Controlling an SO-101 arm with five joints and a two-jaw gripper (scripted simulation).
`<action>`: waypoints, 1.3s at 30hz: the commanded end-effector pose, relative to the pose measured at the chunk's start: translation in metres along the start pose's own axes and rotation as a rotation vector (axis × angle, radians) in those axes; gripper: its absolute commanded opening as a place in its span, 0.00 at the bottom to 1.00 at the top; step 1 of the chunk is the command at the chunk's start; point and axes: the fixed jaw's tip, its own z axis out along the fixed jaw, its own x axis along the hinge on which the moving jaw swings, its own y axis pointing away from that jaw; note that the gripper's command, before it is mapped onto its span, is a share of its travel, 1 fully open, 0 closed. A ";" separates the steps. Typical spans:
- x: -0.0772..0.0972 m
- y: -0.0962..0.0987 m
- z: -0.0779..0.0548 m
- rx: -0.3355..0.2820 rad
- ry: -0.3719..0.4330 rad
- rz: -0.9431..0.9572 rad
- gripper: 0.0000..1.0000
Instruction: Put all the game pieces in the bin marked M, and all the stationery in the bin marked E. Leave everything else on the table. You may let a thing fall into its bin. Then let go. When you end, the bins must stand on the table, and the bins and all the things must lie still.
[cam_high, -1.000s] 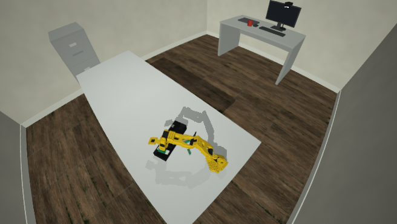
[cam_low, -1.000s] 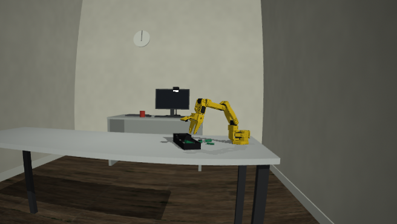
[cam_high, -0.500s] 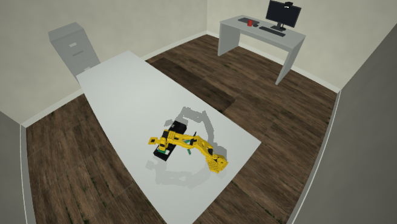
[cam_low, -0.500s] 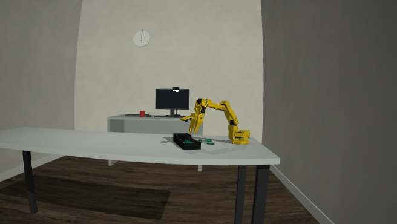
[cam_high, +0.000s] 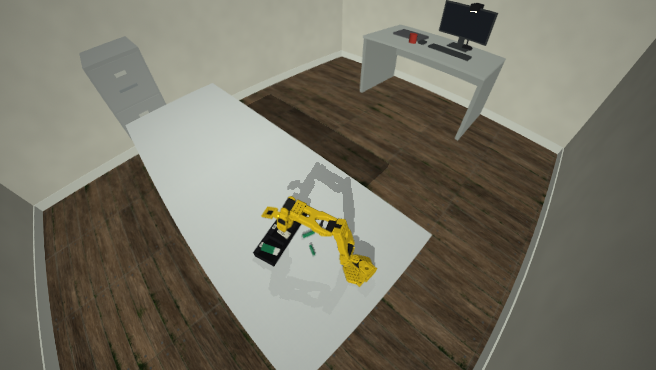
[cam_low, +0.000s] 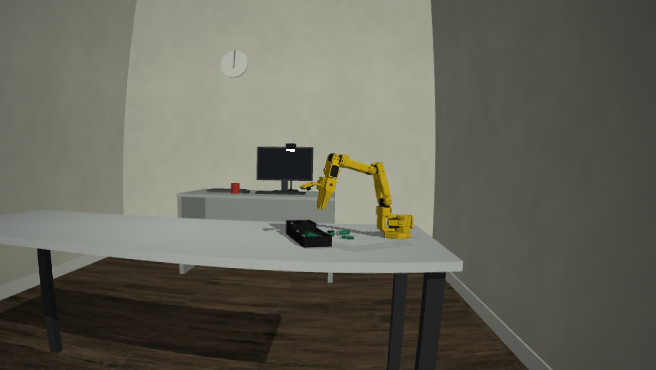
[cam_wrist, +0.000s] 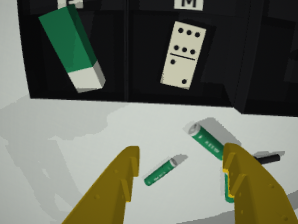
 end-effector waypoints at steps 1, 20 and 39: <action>0.021 -0.031 -0.035 0.036 -0.094 0.111 0.22; 0.091 -0.070 -0.047 0.111 -0.070 0.367 0.22; 0.091 -0.070 -0.047 0.111 -0.070 0.367 0.22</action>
